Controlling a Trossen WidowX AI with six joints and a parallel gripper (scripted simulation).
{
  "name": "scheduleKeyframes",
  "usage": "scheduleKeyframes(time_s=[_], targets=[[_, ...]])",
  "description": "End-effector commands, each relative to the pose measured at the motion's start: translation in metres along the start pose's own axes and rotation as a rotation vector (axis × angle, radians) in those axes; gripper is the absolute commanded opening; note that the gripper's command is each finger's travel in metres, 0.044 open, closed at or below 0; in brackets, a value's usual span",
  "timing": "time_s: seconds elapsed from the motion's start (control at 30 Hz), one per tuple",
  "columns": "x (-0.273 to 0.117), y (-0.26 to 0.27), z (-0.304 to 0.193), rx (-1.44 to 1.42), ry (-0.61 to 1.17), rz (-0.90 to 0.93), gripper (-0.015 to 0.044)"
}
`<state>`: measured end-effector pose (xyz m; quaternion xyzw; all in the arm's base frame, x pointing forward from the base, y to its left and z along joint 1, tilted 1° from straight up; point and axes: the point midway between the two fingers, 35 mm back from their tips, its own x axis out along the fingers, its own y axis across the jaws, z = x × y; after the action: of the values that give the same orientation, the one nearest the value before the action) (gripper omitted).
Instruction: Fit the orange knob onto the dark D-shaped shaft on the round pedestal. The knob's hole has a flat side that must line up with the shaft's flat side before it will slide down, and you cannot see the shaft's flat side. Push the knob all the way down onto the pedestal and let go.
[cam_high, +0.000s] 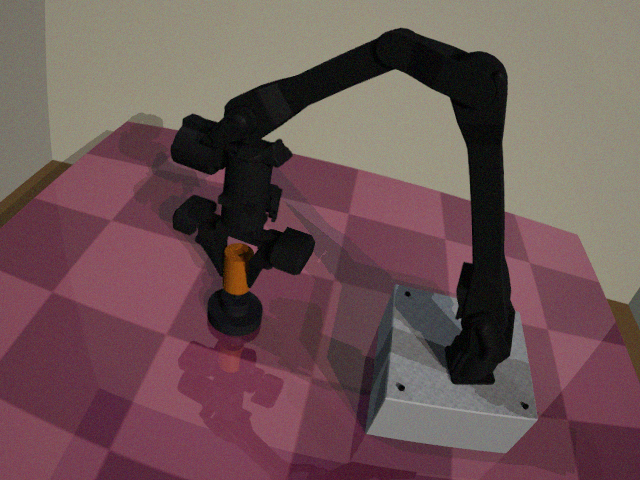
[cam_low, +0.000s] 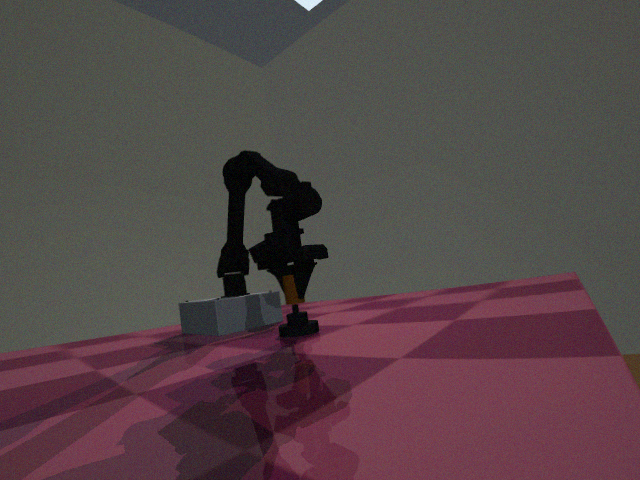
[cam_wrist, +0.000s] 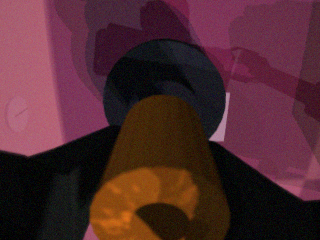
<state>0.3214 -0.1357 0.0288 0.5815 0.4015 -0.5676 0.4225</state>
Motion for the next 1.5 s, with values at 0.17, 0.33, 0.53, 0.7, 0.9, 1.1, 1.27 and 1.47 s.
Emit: scheduleKeyframes(time_s=[0.17, 0.33, 0.53, 0.7, 0.9, 1.1, 1.27, 1.47], targets=[[0.0007, -0.0038, 0.0003, 0.116, 0.0, 0.003, 0.0], [0.0005, -0.0029, 0.0006, 0.116, 0.0, 0.003, 0.0], [0.0011, -0.0008, 0.0006, 0.116, 0.0, 0.003, 0.0], [-0.001, 0.0016, 0.0005, 0.116, 0.0, 0.003, 0.0], [0.0033, 0.0007, 0.0, 0.116, 0.0, 0.003, 0.0], [0.0035, 0.0008, 0.0, 0.116, 0.0, 0.003, 0.0], [0.0042, 0.0005, -0.0001, 0.116, 0.0, 0.003, 0.0], [0.0044, 0.0005, -0.0001, 0.109, 0.0, 0.003, 0.0]])
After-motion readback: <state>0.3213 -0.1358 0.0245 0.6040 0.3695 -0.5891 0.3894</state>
